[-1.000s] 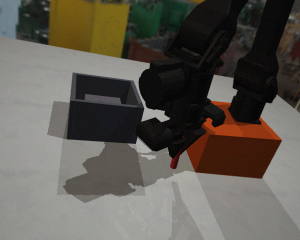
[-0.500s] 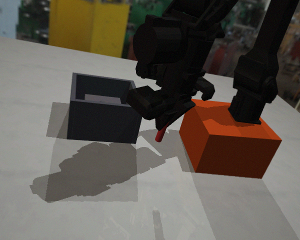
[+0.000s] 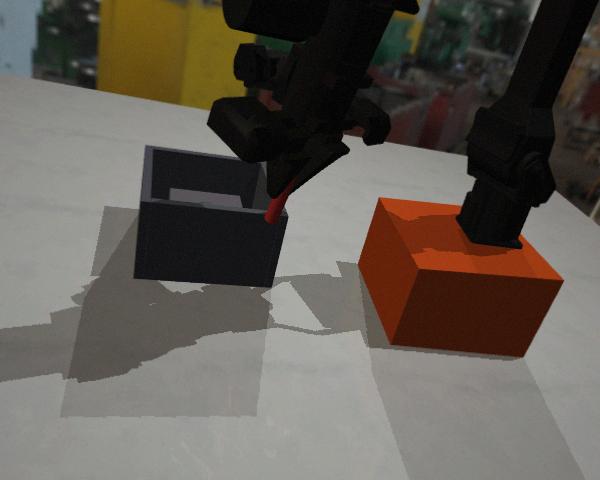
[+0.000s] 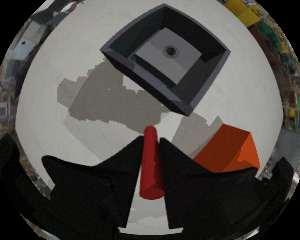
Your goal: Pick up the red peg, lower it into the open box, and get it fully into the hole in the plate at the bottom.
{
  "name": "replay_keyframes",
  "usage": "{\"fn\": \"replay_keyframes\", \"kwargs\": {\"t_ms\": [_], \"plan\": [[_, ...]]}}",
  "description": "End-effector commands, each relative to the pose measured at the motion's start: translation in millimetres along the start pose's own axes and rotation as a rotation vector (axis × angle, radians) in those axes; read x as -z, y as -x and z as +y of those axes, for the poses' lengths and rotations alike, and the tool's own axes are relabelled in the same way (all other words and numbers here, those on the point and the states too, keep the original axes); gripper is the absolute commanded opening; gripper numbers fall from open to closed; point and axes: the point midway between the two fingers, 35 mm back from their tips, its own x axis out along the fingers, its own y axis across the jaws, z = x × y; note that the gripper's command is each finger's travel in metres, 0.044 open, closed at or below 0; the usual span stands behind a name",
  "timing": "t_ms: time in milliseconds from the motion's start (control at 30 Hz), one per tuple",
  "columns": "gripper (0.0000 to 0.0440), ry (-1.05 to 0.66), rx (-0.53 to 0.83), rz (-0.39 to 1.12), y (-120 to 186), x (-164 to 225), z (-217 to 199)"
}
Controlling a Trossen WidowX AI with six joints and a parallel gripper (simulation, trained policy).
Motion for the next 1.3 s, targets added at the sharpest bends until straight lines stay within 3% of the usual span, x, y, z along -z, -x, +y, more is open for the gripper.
{"fn": "replay_keyframes", "kwargs": {"t_ms": [0,767,1267], "plan": [[0.0000,-0.012,0.004,-0.008,1,-14,0],[0.0001,-0.162,0.003,-0.019,-24,-103,-13],[0.0016,-0.195,0.027,0.038,-66,-122,-20]]}}
